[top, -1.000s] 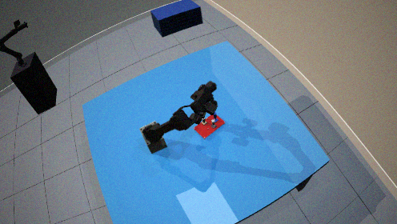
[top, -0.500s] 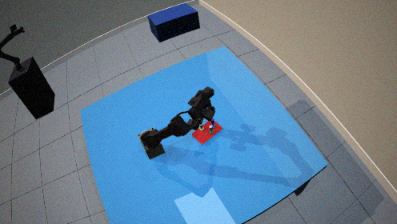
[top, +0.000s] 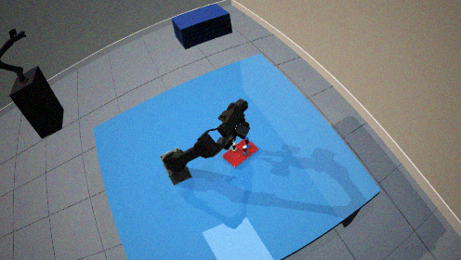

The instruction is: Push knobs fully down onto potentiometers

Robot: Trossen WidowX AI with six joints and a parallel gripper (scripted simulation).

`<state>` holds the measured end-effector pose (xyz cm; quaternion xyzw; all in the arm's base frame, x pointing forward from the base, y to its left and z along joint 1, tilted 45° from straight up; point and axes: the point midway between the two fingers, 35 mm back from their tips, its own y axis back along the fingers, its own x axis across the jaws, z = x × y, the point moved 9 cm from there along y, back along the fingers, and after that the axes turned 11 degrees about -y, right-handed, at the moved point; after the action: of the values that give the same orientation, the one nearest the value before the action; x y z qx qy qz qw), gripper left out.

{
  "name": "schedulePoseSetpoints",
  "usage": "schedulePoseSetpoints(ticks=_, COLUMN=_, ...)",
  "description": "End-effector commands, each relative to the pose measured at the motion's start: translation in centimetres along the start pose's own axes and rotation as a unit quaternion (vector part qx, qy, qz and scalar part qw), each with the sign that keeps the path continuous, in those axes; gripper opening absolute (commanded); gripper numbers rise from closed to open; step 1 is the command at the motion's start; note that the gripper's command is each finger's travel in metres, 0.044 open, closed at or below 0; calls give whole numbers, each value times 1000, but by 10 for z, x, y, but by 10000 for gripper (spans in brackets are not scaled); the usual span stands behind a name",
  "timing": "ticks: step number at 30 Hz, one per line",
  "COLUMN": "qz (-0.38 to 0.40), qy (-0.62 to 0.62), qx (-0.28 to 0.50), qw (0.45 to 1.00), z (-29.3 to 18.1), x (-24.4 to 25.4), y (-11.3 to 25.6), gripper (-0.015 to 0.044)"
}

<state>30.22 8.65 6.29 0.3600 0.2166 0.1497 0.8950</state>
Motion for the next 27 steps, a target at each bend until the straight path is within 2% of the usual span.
schedulePoseSetpoints(ticks=1, qz=0, qy=1, qx=0, qw=1000, z=0, x=0, y=-1, gripper=210)
schedulePoseSetpoints(ticks=9, qz=22, qy=101, qx=5, qw=995, z=8, x=0, y=18, gripper=0)
schedulePoseSetpoints(ticks=18, qz=19, qy=254, qx=1, qw=967, z=18, x=3, y=23, gripper=0)
schedulePoseSetpoints(ticks=27, qz=15, qy=401, qx=-1, qw=916, z=28, x=6, y=28, gripper=0)
